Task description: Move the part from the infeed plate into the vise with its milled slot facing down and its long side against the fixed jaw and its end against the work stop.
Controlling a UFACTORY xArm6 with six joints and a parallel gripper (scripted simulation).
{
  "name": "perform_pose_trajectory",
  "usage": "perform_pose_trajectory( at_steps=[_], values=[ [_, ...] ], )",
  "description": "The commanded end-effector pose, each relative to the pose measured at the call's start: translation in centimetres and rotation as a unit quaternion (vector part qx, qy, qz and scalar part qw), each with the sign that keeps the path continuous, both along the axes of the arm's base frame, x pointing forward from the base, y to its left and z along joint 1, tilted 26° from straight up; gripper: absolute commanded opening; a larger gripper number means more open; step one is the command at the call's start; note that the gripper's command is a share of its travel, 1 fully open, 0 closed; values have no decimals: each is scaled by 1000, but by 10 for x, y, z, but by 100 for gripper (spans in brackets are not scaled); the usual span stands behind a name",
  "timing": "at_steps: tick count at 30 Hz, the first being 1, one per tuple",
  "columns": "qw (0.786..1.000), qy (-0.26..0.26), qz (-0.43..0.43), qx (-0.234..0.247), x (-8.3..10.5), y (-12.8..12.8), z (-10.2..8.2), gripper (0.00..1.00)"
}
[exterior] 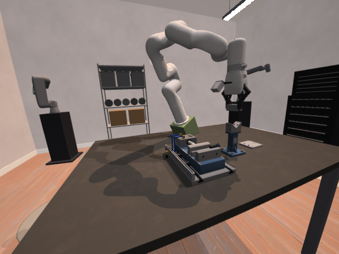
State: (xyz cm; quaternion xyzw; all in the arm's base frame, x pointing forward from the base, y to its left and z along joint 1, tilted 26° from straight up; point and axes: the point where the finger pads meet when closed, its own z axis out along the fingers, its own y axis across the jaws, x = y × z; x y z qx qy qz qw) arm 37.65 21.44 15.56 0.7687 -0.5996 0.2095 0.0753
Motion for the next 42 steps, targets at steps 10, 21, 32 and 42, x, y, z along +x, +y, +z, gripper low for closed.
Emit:
perform_pose_trajectory(
  at_steps=[10,21,32,42],
  values=[
    [999,14,37,-7,9,-7,7,0],
    [996,32,77,-16,17,-17,13,0],
    [988,57,139,-30,30,-34,23,0],
    [977,79,192,-42,40,-48,31,0]
  ],
)
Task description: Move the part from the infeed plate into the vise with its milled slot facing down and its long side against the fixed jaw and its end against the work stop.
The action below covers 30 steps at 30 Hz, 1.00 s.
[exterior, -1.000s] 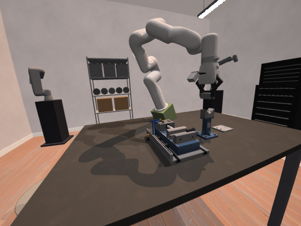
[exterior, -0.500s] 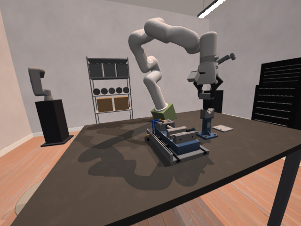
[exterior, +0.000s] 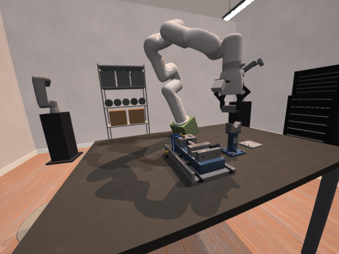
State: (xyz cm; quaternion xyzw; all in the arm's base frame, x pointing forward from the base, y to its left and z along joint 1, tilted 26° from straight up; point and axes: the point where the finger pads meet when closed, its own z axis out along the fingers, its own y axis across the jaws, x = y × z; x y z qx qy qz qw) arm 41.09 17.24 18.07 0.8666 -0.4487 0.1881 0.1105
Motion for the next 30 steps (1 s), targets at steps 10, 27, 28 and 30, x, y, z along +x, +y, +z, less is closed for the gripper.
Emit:
perform_pose_trajectory(
  at_steps=[10,27,28,30],
  values=[
    [996,33,84,-17,16,-22,15,0],
    [977,76,196,-45,34,-56,33,0],
    [975,79,203,-47,35,-58,34,0],
    [971,85,218,-51,37,-63,36,0]
  ],
)
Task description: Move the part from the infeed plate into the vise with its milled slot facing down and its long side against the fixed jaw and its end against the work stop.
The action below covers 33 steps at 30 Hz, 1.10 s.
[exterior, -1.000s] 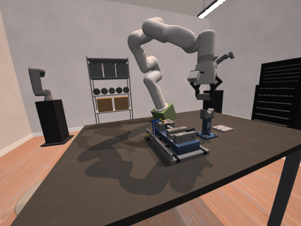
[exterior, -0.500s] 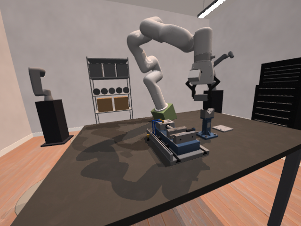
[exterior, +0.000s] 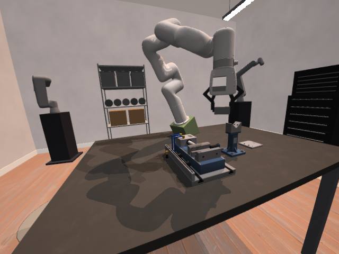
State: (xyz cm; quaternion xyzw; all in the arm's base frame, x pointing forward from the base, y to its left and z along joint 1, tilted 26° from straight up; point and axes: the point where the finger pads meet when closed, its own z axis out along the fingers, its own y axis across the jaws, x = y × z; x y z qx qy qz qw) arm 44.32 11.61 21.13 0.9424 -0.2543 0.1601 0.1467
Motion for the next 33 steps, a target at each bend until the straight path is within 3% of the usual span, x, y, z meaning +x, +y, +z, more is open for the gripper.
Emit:
perform_pose_trajectory(
  at_steps=[1,33],
  values=[
    [999,12,33,-6,5,-9,7,0],
    [972,81,213,-55,25,-68,37,0]
  ],
)
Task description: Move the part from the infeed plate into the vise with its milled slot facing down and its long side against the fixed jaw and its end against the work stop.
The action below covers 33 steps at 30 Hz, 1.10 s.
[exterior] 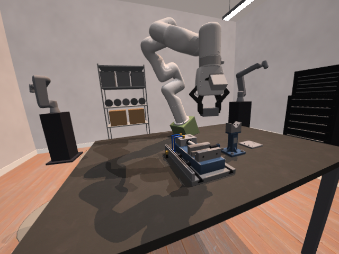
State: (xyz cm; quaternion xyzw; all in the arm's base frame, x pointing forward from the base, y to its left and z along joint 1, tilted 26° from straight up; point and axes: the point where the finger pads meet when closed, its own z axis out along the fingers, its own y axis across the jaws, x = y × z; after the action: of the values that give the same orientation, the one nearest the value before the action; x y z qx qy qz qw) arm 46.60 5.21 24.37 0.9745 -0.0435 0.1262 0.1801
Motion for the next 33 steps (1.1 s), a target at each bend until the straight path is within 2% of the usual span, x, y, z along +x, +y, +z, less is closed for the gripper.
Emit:
perform_pose_trajectory(
  at_steps=[1,13,33],
  values=[
    [1000,7,21,-4,3,-6,5,0],
    [997,26,72,-19,6,-23,13,0],
    [993,41,109,-30,8,-37,20,0]
  ],
)
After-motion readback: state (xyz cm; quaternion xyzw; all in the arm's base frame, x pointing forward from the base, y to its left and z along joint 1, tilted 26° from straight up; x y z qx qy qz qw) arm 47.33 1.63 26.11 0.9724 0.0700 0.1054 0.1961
